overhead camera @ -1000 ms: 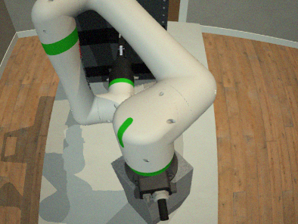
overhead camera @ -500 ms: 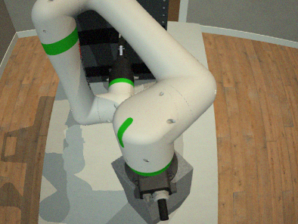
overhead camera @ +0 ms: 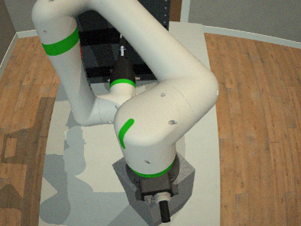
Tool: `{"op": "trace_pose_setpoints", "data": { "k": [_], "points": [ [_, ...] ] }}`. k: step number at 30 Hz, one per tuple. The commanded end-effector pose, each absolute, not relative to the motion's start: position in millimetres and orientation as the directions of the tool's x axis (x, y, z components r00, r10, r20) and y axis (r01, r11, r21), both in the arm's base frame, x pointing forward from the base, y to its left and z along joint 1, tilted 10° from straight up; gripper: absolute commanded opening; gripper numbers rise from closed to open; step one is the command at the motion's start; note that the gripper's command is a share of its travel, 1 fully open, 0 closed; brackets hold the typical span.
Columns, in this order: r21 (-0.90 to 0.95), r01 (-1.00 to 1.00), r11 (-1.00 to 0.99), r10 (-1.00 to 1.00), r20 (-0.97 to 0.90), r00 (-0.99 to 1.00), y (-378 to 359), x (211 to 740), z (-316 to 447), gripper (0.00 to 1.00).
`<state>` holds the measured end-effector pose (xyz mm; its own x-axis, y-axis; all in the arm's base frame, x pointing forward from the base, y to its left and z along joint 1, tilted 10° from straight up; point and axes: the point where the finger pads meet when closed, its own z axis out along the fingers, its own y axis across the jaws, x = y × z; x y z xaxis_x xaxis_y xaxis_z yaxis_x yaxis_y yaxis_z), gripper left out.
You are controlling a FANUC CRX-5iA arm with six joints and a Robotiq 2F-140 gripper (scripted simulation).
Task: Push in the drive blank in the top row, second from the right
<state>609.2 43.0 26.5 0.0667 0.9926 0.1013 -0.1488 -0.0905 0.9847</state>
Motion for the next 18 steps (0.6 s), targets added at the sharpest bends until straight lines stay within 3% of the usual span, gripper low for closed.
{"op": "trace_pose_setpoints", "data": {
  "k": [1, 9, 18],
  "points": [
    [0.985, -0.150, -0.091, 0.993, 0.102, 0.066, 43, 609, 27, 0.10],
    [0.985, -0.150, -0.091, 0.993, 0.102, 0.066, 44, 597, 25, 0.10],
    [0.985, -0.150, -0.091, 0.993, 0.102, 0.066, 48, 546, 18, 0.10]
  ]
}}
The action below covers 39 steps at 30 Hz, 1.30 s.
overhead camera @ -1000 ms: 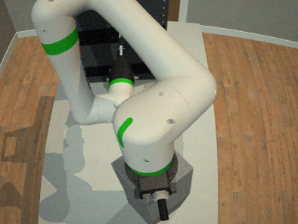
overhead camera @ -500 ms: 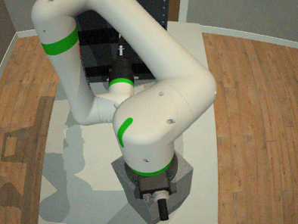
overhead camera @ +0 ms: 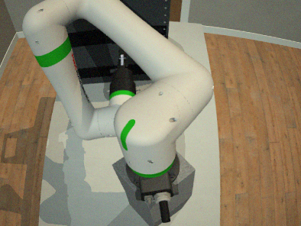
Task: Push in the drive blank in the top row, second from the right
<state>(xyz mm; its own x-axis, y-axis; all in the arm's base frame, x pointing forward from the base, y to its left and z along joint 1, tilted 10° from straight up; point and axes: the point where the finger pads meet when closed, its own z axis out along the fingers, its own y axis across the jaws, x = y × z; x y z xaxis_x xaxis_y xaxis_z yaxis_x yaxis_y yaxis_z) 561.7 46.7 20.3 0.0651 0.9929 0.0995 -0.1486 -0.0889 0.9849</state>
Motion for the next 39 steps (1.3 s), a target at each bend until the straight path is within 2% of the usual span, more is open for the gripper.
{"op": "trace_pose_setpoints", "data": {
  "k": [1, 6, 39],
  "points": [
    [0.985, -0.150, -0.091, 0.993, 0.102, 0.066, 49, 542, 17, 0.10],
    [0.985, -0.150, -0.091, 0.993, 0.102, 0.066, 50, 529, 16, 0.10],
    [0.985, -0.150, -0.091, 0.993, 0.102, 0.066, 50, 528, 16, 0.10]
  ]
}}
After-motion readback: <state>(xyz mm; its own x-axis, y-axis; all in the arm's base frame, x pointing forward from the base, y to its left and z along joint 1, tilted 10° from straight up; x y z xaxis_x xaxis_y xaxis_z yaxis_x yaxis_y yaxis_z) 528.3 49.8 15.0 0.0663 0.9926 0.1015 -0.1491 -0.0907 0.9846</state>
